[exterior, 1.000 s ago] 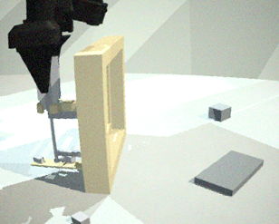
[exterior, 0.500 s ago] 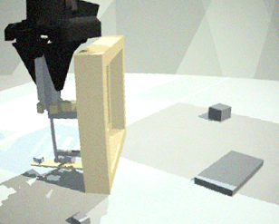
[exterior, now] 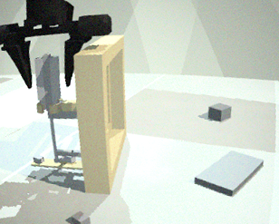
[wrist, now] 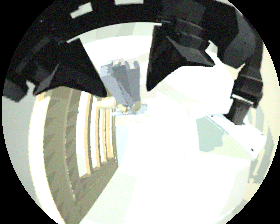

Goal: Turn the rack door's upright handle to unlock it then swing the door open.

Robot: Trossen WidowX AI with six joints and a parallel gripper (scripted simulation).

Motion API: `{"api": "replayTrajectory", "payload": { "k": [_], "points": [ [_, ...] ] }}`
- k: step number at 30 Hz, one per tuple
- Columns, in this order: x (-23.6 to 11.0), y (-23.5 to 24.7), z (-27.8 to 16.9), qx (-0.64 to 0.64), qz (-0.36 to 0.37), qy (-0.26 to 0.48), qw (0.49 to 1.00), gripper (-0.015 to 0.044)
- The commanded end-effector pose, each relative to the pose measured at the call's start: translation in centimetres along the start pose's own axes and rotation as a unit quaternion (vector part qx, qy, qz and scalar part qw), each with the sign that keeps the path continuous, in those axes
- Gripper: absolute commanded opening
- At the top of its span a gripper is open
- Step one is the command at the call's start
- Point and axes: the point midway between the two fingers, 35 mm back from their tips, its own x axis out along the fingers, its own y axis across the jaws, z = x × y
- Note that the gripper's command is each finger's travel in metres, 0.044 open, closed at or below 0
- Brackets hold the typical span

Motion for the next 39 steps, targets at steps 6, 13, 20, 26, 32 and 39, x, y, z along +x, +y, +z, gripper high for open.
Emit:
{"api": "replayTrajectory", "payload": {
  "k": [6,13,20,26,32,39],
  "points": [
    [0.08,0.02,0.08,-0.060,0.001,-0.002,0.998,0.0284],
    [0.08,0.02,0.08,-0.060,0.001,-0.002,0.998,0.0100],
    [0.08,0.02,0.08,-0.060,0.001,-0.002,0.998,0.0054],
    [0.08,0.02,0.08,-0.060,0.001,-0.002,0.998,0.0014],
    [0.08,0.12,0.13,-0.046,0.001,-0.002,0.999,0.0012],
    [0.07,0.59,0.40,0.022,0.002,-0.002,1.000,0.0012]
  ]
}}
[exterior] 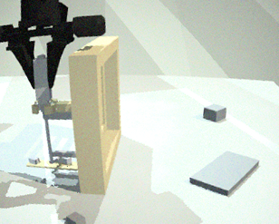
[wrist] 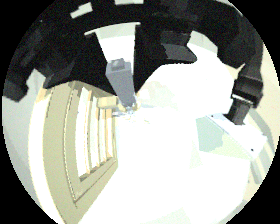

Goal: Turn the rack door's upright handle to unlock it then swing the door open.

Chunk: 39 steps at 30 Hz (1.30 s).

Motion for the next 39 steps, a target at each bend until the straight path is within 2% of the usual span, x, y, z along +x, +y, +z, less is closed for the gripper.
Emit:
{"api": "replayTrajectory", "payload": {
  "k": [1,20,39],
  "points": [
    [0.0,0.5,0.4,0.034,0.002,-0.001,0.999,0.0012],
    [0.0,2.4,1.8,0.205,0.003,-0.001,0.979,0.0012],
    [0.0,5.0,4.4,0.348,0.004,-0.001,0.937,0.0012]
  ]
}}
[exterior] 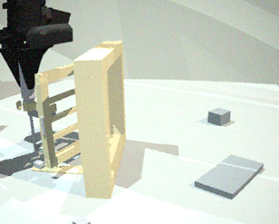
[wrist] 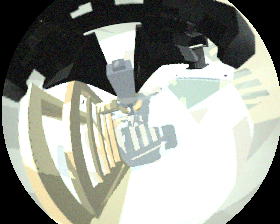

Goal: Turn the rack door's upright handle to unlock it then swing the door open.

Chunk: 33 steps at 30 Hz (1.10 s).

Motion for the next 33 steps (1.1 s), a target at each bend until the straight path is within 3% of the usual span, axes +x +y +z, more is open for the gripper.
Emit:
{"api": "replayTrajectory", "payload": {
  "k": [1,33],
  "points": [
    [0.1,0.5,0.3,0.044,-0.003,-0.004,0.999,0.0012],
    [0.1,6.1,3.7,0.280,-0.001,-0.005,0.960,0.0012]
  ]
}}
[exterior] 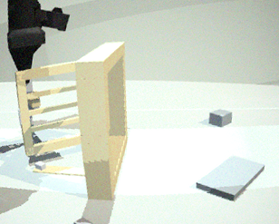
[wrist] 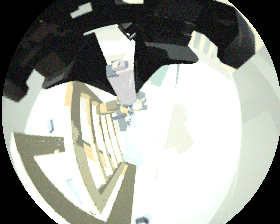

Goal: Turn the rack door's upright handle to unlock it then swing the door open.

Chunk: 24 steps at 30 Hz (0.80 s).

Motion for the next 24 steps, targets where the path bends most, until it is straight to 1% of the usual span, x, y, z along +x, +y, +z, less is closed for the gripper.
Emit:
{"api": "replayTrajectory", "payload": {
  "k": [1,24],
  "points": [
    [0.1,0.7,0.3,0.040,-0.001,0.000,0.999,0.0012],
    [0.1,5.4,2.7,0.225,0.001,-0.001,0.974,0.0012]
  ]
}}
